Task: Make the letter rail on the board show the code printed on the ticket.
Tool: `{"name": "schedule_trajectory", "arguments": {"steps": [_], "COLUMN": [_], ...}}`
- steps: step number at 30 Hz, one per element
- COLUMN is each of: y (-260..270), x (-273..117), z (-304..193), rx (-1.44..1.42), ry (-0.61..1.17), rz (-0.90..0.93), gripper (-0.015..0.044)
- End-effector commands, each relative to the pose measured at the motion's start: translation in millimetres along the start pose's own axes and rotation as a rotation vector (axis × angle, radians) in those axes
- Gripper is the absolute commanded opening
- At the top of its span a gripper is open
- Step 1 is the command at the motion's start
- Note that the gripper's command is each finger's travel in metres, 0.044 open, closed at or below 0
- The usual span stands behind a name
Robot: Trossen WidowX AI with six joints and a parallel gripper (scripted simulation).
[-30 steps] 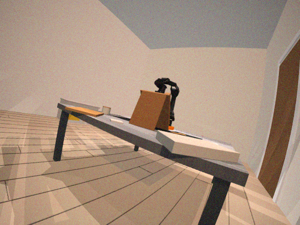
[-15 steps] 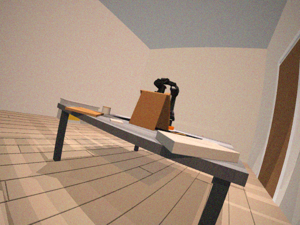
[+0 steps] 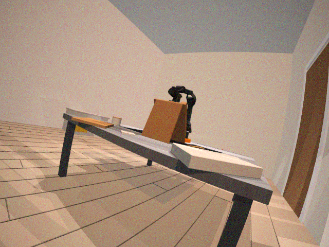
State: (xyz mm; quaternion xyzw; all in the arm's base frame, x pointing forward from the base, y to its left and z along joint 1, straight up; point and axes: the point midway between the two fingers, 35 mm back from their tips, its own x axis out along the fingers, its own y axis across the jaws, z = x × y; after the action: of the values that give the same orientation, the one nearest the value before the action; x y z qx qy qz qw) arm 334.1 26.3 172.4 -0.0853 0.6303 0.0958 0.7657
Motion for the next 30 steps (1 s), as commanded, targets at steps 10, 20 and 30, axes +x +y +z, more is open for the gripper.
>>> {"name": "schedule_trajectory", "arguments": {"steps": [10, 20, 30], "y": [-1.4, -0.2, 4.1], "x": [4.7, 5.2, 4.2], "z": [5.6, 5.6, 4.5], "rx": [0.002, 0.002, 0.002], "ry": [-0.003, -0.003, -0.003], "rz": [-0.004, -0.004, -0.003], "gripper": [0.0, 0.0, 0.0]}}
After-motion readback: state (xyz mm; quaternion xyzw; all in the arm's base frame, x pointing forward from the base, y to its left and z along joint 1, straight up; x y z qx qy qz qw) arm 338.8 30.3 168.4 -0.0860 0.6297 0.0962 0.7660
